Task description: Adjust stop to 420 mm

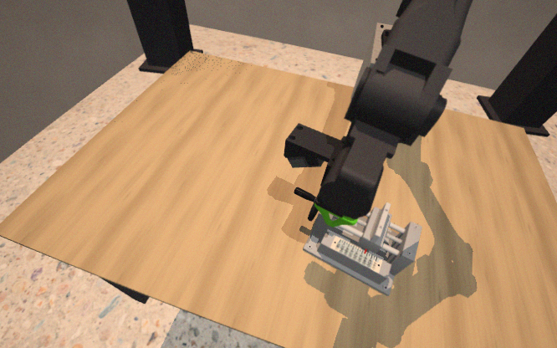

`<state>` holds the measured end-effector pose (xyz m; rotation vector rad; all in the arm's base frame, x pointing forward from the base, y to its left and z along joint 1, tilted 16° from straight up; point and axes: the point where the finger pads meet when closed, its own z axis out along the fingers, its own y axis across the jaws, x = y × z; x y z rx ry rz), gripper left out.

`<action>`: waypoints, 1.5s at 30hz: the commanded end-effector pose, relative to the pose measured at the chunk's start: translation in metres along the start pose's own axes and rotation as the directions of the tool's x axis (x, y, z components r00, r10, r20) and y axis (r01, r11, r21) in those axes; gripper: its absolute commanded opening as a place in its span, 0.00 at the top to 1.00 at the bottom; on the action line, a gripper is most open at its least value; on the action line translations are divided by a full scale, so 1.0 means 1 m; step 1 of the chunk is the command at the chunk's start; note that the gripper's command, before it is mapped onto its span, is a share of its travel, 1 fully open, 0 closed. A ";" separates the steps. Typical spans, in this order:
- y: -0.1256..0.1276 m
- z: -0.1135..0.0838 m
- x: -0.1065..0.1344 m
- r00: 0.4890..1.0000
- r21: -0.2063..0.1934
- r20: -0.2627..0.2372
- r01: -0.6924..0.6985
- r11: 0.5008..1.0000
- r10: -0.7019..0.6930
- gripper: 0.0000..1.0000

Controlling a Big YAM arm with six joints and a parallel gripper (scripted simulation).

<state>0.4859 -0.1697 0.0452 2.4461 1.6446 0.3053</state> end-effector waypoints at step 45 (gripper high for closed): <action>0.027 -0.031 0.004 1.000 -0.070 -0.001 -0.003 0.998 0.003 0.47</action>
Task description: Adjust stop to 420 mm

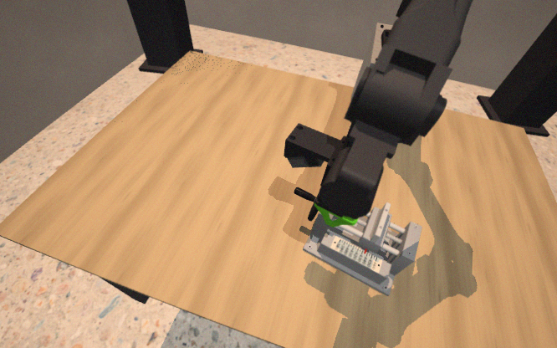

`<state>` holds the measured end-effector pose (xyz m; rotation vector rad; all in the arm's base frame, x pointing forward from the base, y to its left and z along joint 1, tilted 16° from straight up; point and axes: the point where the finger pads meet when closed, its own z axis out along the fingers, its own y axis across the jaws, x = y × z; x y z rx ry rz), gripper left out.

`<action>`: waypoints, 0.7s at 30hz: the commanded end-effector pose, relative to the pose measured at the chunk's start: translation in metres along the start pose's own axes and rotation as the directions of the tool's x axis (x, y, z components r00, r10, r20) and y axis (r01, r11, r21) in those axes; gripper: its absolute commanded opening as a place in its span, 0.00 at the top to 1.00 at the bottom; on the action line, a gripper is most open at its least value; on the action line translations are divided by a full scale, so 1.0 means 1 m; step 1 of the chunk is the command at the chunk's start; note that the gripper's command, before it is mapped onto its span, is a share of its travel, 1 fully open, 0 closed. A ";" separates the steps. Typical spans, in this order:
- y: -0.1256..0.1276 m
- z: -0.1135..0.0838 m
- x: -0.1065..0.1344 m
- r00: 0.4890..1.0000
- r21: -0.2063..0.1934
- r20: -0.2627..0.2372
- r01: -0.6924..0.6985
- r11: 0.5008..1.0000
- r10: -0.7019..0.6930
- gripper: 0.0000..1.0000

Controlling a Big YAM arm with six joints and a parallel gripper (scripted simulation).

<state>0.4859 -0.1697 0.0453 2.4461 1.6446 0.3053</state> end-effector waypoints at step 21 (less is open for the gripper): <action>-0.021 -0.026 -0.069 1.000 -0.054 0.007 0.002 0.999 -0.001 0.47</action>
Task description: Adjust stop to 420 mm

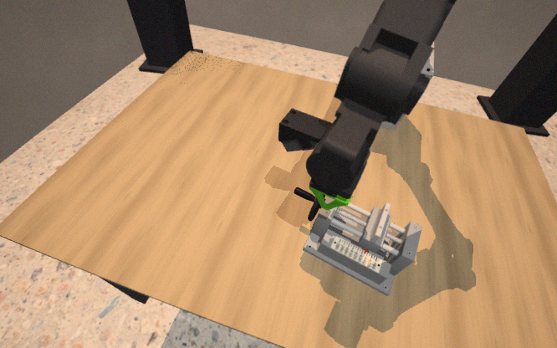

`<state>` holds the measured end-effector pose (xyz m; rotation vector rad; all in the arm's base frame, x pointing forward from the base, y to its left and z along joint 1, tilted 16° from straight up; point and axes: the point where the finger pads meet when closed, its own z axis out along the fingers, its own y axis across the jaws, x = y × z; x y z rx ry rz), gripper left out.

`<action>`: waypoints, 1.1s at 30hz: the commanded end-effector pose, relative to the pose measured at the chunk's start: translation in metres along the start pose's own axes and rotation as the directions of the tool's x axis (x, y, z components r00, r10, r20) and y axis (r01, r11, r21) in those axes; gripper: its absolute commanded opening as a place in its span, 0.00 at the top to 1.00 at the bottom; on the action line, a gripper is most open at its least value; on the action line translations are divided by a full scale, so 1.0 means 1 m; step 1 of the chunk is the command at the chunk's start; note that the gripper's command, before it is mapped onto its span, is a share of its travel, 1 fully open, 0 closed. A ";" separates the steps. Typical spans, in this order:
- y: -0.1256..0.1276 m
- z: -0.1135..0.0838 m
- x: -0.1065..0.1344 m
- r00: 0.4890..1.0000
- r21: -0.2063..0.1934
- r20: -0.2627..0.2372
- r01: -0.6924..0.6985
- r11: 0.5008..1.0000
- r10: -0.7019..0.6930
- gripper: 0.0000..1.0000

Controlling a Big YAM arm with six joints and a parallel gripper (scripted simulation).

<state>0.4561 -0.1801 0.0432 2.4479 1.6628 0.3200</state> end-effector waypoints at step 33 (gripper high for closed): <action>0.002 -0.024 -0.066 1.000 -0.076 0.026 0.016 0.997 -0.014 0.47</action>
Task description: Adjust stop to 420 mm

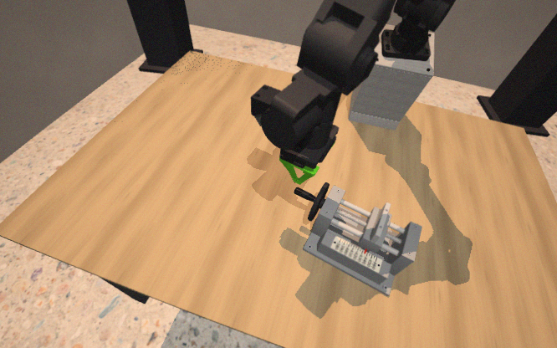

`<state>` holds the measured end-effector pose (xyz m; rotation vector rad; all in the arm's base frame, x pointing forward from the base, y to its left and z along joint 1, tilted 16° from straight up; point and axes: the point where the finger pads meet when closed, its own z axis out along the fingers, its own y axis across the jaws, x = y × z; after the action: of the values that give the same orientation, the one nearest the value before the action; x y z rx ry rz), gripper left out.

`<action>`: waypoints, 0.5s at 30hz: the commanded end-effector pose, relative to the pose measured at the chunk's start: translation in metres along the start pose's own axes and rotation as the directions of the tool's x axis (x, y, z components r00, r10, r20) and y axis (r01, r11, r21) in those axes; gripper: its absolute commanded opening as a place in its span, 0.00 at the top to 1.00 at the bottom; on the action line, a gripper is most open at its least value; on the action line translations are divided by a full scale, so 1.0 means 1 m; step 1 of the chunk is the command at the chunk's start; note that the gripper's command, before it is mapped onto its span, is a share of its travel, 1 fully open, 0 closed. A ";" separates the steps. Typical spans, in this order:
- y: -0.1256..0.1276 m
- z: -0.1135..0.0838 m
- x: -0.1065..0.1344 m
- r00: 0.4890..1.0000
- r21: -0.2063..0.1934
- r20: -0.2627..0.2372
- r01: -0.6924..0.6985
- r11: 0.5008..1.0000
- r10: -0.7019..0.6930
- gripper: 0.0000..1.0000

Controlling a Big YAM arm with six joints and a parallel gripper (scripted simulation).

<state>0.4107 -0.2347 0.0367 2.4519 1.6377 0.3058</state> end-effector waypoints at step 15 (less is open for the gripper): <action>0.010 0.027 0.004 1.000 -0.022 0.002 0.006 1.000 -0.006 0.47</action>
<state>0.4157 -0.2370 0.0187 2.4498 1.6376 0.3072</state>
